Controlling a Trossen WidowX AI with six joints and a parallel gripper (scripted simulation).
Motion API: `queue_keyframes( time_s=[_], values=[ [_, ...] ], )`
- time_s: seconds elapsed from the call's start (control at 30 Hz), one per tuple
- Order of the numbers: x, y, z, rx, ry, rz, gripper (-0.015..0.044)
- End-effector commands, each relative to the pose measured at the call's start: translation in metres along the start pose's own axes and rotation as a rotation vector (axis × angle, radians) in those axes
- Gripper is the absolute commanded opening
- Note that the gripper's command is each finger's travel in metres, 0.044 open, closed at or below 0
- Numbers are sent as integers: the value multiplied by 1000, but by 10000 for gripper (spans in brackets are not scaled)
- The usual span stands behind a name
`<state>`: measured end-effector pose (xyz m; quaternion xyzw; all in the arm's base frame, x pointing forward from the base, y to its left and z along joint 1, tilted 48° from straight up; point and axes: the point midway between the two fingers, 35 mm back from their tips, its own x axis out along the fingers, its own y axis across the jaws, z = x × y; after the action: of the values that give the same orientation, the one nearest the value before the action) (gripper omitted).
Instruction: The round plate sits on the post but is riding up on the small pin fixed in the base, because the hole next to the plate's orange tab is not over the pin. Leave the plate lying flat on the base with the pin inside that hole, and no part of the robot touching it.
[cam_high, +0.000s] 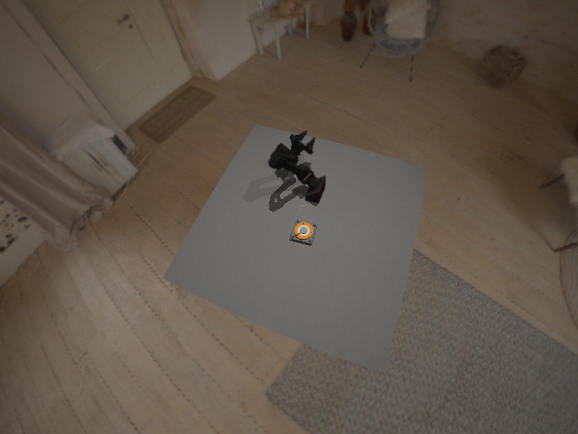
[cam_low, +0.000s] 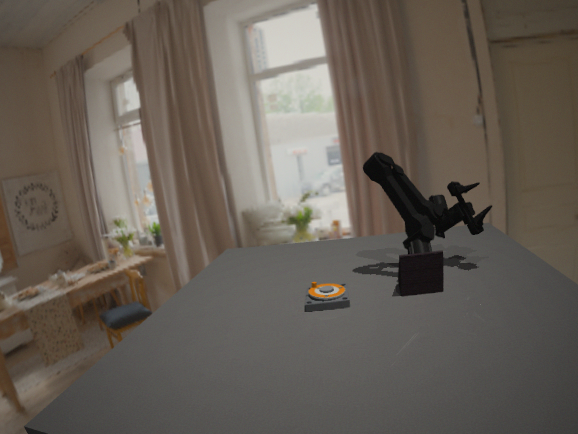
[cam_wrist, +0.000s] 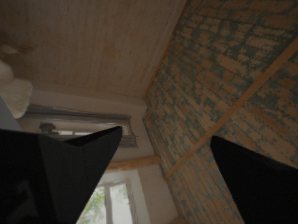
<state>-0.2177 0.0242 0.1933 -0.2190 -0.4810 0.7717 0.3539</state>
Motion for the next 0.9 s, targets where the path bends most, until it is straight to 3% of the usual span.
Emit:
queue_keyframes(
  time_s=[0.0,0.33,0.47,0.57,0.77,0.87],
  values=[
    [-1,0,2,7,-10,5,374],
    [-75,0,93,177,-435,260,111],
    [-131,-8,126,242,-621,410,6],
    [-156,-13,136,262,-700,478,0],
    [-252,-43,151,301,-995,738,0],
    [-276,-54,152,336,-1055,821,0]
  ],
)
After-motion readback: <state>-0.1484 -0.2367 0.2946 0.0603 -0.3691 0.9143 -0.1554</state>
